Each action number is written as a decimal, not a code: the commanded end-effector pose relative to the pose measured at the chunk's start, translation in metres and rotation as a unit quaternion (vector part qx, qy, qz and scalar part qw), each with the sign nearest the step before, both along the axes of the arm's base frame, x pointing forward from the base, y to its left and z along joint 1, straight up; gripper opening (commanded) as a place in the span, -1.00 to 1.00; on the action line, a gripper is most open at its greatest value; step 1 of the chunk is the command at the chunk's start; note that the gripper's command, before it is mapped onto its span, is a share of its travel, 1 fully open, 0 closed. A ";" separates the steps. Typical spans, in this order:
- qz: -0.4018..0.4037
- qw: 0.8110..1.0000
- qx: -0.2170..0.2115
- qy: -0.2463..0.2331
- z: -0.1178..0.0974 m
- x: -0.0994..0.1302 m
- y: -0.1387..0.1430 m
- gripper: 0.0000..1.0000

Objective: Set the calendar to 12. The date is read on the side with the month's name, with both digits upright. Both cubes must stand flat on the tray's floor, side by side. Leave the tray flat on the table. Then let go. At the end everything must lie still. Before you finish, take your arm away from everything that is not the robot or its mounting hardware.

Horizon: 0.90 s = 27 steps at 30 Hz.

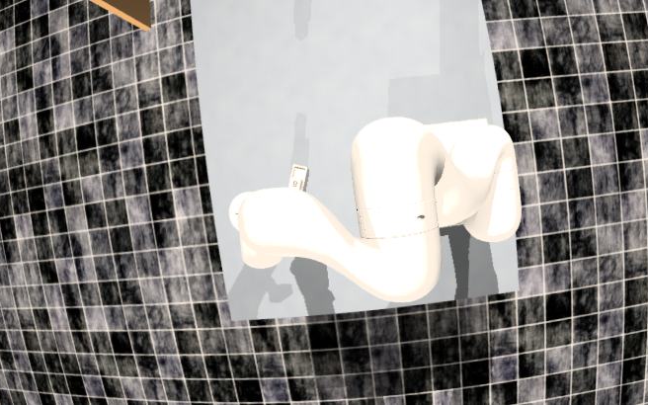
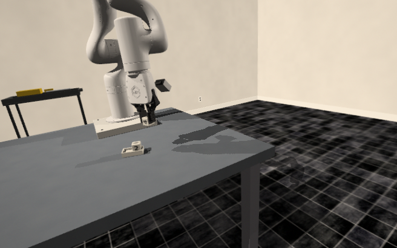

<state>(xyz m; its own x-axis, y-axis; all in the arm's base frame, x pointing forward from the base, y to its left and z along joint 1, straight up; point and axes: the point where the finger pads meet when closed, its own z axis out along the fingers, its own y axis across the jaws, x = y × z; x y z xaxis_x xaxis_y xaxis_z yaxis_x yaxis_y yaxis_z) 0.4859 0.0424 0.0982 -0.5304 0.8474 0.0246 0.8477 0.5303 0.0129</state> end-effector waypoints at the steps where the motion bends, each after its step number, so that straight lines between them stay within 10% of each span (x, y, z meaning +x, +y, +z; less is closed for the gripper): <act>1: -0.059 0.998 -0.017 0.002 0.000 0.002 0.004 -0.47; 27: -0.401 0.916 -0.017 0.005 -0.002 0.006 0.032 -0.47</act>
<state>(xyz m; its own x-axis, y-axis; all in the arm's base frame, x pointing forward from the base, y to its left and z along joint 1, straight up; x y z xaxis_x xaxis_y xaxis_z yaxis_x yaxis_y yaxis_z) 0.4913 0.0733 0.0954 0.2338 0.9723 0.0036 0.9723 -0.2338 -0.0071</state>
